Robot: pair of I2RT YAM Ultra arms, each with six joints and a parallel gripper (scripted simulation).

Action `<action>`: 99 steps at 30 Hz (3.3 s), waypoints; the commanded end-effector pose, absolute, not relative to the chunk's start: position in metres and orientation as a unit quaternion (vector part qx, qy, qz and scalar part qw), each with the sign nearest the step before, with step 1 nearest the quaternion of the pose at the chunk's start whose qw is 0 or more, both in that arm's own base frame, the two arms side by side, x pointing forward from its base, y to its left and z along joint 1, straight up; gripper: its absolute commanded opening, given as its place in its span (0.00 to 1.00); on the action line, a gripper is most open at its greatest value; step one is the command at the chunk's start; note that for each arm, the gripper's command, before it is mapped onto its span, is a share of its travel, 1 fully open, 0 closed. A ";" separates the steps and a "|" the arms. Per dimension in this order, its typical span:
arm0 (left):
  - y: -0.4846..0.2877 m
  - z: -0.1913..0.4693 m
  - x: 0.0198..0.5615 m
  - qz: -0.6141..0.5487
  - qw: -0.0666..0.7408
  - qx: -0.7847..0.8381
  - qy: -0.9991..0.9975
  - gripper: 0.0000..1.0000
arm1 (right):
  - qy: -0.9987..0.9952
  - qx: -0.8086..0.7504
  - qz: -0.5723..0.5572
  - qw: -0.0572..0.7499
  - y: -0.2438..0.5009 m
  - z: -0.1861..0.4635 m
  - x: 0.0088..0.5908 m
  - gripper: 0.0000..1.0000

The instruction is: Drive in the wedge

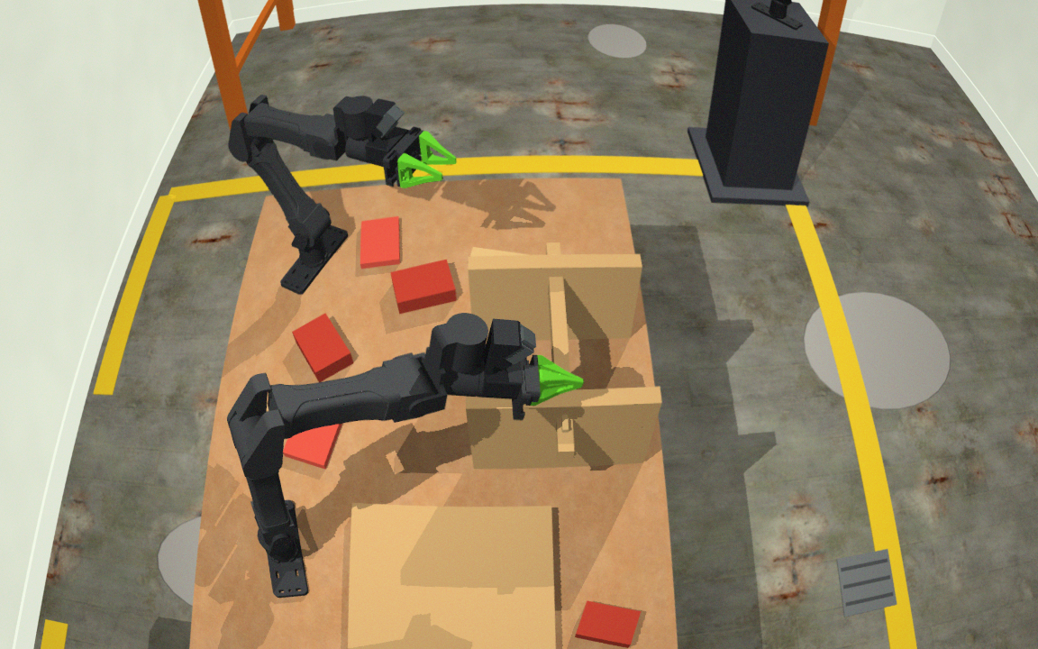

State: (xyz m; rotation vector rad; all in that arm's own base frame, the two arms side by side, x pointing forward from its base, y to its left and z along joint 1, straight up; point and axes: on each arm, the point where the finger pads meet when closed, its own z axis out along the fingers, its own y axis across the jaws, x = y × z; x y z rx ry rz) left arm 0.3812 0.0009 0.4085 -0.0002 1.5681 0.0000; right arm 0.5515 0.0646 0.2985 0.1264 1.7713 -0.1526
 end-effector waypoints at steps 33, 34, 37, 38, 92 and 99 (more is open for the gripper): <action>-0.002 0.434 0.382 -0.002 0.729 0.001 0.685 0.46 | 0.936 0.106 -0.034 0.333 0.054 0.227 0.531 0.00; -0.002 0.434 0.382 -0.002 0.729 0.001 0.685 0.46 | 0.937 0.107 -0.034 0.331 0.054 0.227 0.531 0.00; -0.002 0.434 0.382 -0.002 0.729 0.001 0.685 0.46 | 0.937 0.108 -0.034 0.331 0.054 0.228 0.531 0.00; -0.002 0.434 0.382 -0.002 0.729 0.001 0.685 0.46 | 0.937 0.103 -0.031 0.331 0.061 0.228 0.530 0.00; -0.002 0.434 0.382 -0.002 0.729 0.001 0.685 0.46 | 0.932 0.108 -0.041 0.345 0.051 0.203 0.531 0.00; -0.002 0.434 0.382 -0.002 0.729 0.001 0.685 0.46 | 0.934 0.108 -0.042 0.338 0.051 0.197 0.531 0.00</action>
